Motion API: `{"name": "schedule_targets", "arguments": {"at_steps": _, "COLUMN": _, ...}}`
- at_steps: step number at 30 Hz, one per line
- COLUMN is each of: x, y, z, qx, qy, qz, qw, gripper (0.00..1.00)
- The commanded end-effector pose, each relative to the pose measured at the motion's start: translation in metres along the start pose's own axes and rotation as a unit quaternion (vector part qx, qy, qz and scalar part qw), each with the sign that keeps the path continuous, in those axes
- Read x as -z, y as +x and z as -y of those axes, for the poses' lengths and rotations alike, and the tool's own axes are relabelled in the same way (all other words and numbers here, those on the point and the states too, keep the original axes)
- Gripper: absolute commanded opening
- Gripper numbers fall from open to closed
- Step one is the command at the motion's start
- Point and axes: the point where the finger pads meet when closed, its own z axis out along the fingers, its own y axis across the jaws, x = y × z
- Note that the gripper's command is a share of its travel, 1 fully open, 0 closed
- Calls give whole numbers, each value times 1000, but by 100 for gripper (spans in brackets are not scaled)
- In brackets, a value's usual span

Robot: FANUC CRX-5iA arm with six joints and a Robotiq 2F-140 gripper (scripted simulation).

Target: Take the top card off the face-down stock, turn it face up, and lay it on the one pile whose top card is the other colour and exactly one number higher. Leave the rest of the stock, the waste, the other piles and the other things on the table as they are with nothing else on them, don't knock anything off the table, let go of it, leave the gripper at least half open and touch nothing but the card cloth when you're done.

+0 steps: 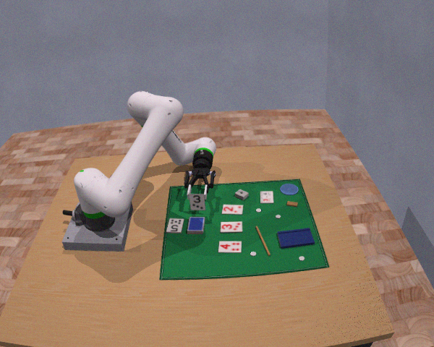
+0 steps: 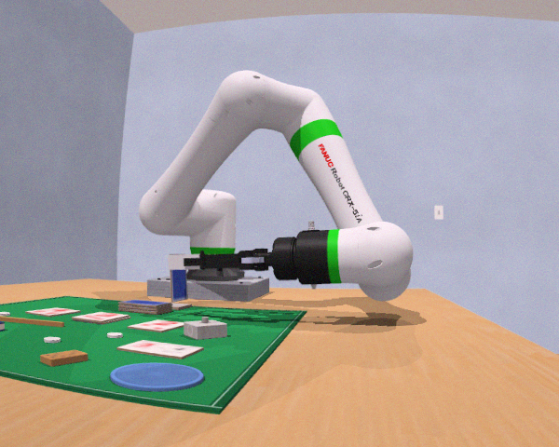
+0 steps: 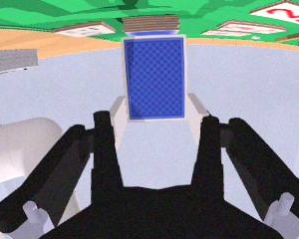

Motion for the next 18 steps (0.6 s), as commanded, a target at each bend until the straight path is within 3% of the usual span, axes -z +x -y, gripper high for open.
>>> {"name": "schedule_targets", "arguments": {"at_steps": 1, "x": 0, "y": 0, "z": 0, "qx": 0, "qy": 0, "qz": 0, "qw": 1000, "gripper": 40}}
{"name": "schedule_targets", "arguments": {"at_steps": 18, "x": 0, "y": 0, "z": 0, "qx": 0, "qy": 0, "qz": 0, "qw": 1000, "gripper": 42}}
